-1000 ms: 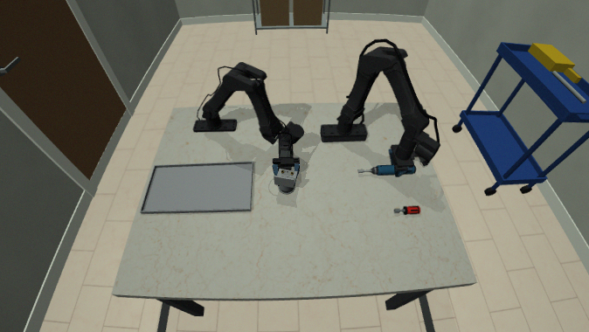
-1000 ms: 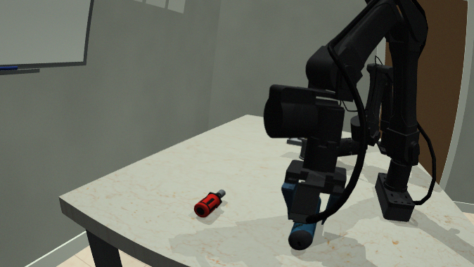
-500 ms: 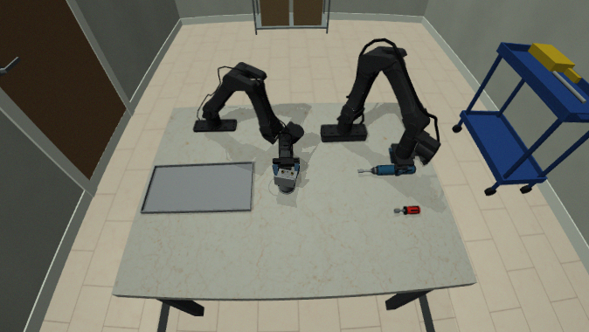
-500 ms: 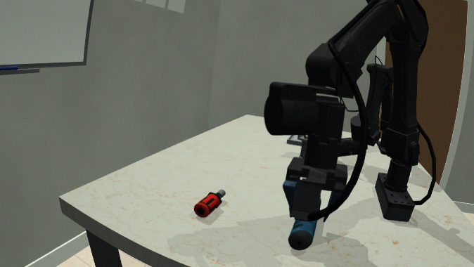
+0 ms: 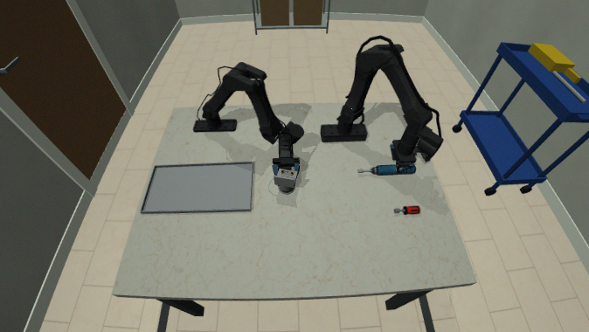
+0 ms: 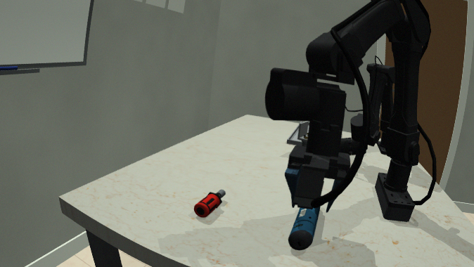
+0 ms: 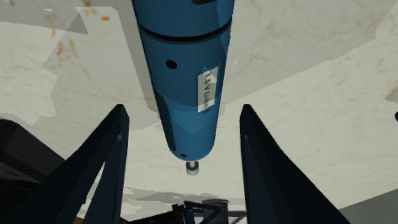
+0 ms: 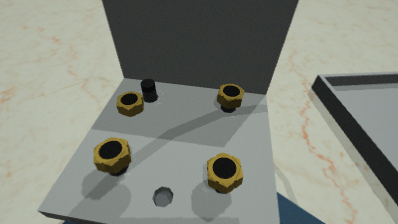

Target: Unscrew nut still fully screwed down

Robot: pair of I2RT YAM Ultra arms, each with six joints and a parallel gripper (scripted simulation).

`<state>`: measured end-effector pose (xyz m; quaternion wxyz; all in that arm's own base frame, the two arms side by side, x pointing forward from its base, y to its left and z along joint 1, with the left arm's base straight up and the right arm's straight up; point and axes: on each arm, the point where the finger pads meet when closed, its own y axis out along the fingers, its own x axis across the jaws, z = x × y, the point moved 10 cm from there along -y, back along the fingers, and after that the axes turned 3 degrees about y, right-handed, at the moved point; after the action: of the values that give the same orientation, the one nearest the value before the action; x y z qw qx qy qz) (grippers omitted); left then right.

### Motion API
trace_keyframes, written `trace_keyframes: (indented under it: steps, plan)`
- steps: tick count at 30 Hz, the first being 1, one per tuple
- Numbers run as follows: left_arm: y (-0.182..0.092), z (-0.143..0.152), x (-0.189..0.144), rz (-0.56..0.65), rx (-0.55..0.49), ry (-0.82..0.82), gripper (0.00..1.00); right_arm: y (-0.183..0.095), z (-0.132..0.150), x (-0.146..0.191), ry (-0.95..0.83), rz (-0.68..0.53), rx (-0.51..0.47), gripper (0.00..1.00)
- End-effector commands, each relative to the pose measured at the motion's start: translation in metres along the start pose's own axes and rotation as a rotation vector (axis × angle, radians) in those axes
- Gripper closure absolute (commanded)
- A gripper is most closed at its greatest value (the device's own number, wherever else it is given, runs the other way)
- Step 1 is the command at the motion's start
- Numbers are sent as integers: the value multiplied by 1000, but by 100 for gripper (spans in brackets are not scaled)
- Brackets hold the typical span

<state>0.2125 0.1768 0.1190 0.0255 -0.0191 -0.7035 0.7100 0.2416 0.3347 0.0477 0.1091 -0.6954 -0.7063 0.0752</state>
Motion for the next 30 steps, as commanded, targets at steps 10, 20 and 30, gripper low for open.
trace_keyframes:
  steps: [10, 20, 30]
  plan:
    - [-37, -4, -2, 35, -39, 6, 35, 3, -13, 7, 43, 0, -25, 41]
    - [-42, -4, -2, 35, -38, 5, 35, 3, -13, 7, 43, 0, -25, 41]
    - [-44, -4, -1, 35, -38, 5, 35, 3, -13, 7, 43, 0, -25, 32]
